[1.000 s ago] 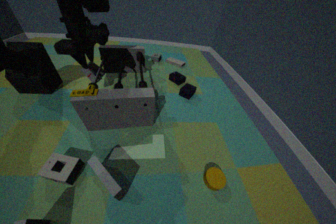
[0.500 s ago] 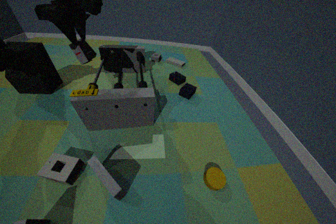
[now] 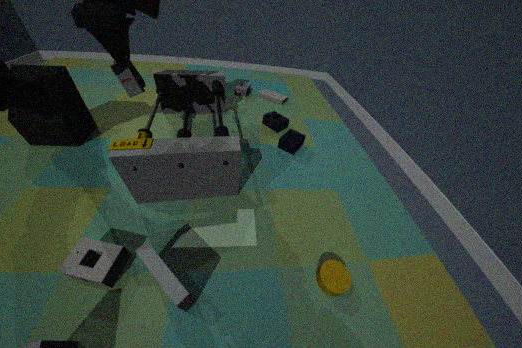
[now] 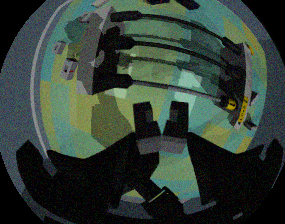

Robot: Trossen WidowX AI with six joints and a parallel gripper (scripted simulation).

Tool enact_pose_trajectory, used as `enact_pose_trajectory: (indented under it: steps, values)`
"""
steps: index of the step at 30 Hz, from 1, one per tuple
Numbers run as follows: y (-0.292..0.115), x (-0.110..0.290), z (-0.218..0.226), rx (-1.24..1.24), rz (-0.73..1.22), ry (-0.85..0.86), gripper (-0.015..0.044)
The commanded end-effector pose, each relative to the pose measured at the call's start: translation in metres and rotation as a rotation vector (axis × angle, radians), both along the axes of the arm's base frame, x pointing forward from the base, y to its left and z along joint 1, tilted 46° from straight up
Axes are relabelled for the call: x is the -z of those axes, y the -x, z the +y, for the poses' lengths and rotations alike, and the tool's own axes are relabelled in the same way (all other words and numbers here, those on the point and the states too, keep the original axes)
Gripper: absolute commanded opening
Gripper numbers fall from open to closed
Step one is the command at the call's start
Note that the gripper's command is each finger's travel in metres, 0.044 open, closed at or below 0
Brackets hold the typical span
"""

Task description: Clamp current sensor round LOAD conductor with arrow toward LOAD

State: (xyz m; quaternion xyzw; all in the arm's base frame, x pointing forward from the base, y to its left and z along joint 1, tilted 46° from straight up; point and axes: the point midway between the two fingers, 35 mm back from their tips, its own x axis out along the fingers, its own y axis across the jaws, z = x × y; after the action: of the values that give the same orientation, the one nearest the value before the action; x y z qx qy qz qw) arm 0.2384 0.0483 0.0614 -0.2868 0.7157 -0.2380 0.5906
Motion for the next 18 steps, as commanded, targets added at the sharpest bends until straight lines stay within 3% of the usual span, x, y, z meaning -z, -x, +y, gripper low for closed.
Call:
enact_pose_trajectory:
  steps: [1,18]
  values:
    - [-0.006,0.001,0.0,-0.098,0.092,-0.017,0.0]
    - [-0.021,0.005,-0.004,-0.491,0.474,-0.092,0.0]
